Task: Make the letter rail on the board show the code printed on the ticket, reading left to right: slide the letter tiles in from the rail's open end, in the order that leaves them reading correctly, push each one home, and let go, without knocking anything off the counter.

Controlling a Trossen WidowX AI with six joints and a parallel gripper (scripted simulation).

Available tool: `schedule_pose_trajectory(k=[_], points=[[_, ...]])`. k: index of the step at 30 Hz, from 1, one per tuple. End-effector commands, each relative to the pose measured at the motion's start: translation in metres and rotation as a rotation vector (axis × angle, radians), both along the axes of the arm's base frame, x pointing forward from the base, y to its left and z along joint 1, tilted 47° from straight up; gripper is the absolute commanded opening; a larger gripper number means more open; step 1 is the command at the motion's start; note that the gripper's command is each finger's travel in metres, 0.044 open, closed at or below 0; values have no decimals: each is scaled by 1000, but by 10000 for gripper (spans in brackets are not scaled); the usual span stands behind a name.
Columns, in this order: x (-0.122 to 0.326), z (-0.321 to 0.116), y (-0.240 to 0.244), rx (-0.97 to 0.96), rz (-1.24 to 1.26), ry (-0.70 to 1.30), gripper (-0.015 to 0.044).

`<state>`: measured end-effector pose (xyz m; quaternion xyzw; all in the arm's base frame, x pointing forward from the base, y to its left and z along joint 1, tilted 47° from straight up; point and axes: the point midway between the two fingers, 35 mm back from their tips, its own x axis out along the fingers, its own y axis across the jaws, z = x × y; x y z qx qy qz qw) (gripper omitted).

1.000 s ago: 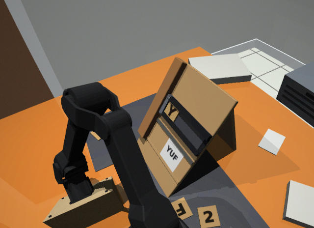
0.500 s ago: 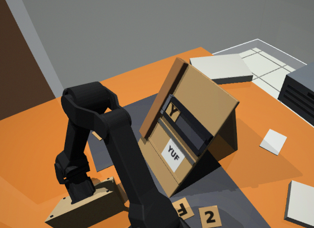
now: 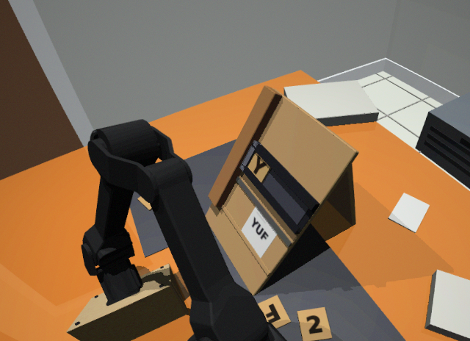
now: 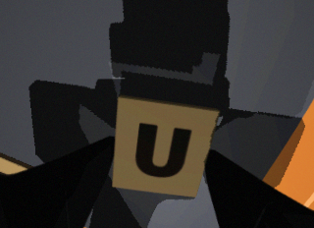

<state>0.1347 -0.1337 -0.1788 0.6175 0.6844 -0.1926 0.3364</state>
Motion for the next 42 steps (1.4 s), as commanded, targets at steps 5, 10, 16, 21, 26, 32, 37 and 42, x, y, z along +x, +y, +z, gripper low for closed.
schedule_pose_trajectory(k=[5,10,16,21,26,32,37,42], points=[[0,4,-4,-3,6,-3,0],[0,6,-5,-3,6,-3,0],[0,8,-7,-3,6,-3,0],[0,11,-9,-3,6,-3,0],[0,13,-11,-3,6,-3,0],[3,12,-11,-9,0,-18,0],[24,13,-21,-72,1,-152,0],[47,16,-31,-135,10,-294,0]])
